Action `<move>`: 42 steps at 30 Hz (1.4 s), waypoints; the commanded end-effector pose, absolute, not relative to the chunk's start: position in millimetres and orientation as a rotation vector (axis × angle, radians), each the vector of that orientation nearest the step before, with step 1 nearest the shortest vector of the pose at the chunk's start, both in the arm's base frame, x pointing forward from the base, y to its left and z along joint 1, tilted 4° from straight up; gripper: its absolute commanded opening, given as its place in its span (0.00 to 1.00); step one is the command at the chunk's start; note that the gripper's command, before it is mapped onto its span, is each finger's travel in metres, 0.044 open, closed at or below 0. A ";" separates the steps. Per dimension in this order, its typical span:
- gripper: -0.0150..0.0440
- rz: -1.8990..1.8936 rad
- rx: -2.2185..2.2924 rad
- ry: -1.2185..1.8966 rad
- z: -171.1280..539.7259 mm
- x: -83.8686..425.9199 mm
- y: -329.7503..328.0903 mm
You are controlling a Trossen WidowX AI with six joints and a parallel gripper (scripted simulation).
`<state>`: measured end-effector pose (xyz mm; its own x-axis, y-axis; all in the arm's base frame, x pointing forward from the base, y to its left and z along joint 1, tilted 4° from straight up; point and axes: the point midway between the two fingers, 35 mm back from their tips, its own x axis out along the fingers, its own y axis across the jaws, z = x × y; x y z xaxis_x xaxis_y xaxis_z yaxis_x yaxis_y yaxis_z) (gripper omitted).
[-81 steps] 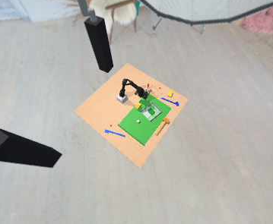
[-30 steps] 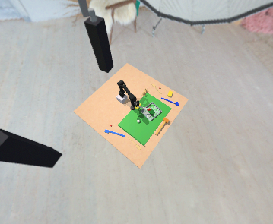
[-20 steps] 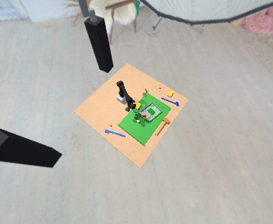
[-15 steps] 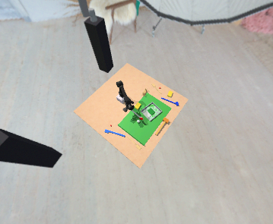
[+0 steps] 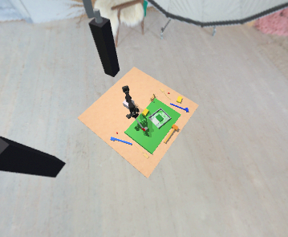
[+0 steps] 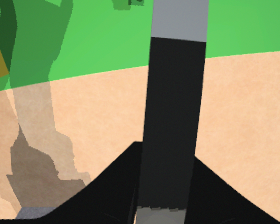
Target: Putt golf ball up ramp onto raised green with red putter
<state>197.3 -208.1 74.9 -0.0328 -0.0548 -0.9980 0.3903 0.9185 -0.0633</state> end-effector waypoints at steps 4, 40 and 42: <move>0.25 -0.367 0.275 1.578 44.4 193.6 -208.4; 0.25 -0.368 0.280 1.576 16.7 191.9 -211.7; 0.25 -0.368 0.279 1.577 16.5 189.9 -216.6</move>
